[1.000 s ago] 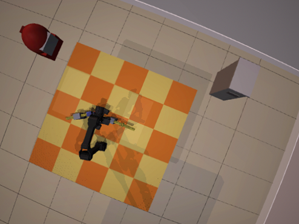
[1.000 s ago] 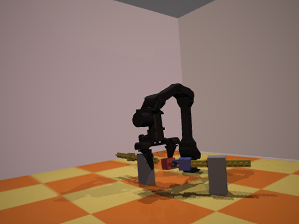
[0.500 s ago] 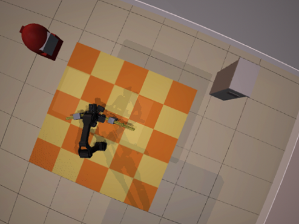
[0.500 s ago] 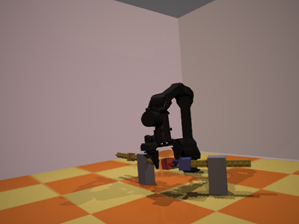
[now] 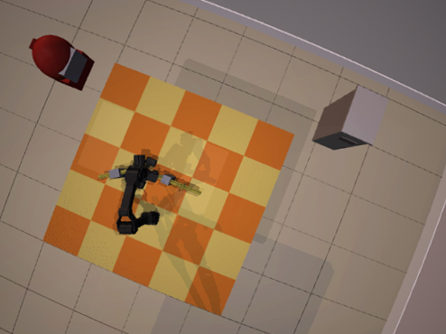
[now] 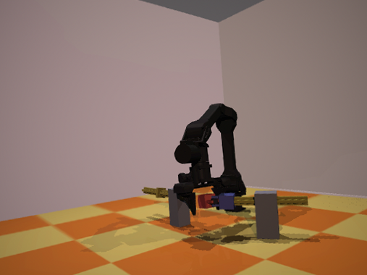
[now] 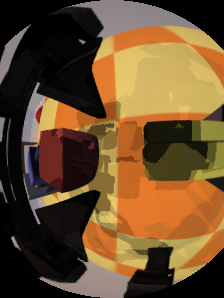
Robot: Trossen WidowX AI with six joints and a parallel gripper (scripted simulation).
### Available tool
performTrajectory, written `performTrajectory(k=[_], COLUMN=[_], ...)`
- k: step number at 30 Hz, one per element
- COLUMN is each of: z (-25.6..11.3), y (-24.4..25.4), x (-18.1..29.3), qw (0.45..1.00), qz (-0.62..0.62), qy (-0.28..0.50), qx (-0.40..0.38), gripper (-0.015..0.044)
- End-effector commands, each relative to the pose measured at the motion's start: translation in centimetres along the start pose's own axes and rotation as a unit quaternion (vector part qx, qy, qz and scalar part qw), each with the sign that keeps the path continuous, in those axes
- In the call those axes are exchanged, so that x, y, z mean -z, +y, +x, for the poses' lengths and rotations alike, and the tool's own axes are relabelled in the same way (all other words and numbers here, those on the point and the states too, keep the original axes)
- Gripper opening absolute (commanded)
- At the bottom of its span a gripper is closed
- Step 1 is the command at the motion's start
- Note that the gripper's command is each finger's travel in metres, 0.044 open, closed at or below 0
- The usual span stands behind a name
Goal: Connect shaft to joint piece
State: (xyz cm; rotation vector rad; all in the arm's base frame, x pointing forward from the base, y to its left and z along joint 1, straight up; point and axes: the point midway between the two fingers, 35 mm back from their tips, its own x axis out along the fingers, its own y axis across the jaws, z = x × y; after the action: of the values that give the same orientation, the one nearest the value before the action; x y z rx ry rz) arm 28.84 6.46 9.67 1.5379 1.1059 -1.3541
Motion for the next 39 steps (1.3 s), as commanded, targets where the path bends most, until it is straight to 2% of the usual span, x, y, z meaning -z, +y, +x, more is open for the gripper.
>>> performTrajectory(k=[1, 11, 39], z=[0.43, 0.43, 0.43], y=[0.00, 0.00, 0.00], x=[-0.05, -0.05, -0.05], qw=[1.000, 1.000, 1.000], qz=[0.002, 0.002, 0.002], qy=[-0.001, -0.001, -0.001], qx=[0.000, 0.000, 0.000], gripper=[0.0440, 0.0182, 0.0182])
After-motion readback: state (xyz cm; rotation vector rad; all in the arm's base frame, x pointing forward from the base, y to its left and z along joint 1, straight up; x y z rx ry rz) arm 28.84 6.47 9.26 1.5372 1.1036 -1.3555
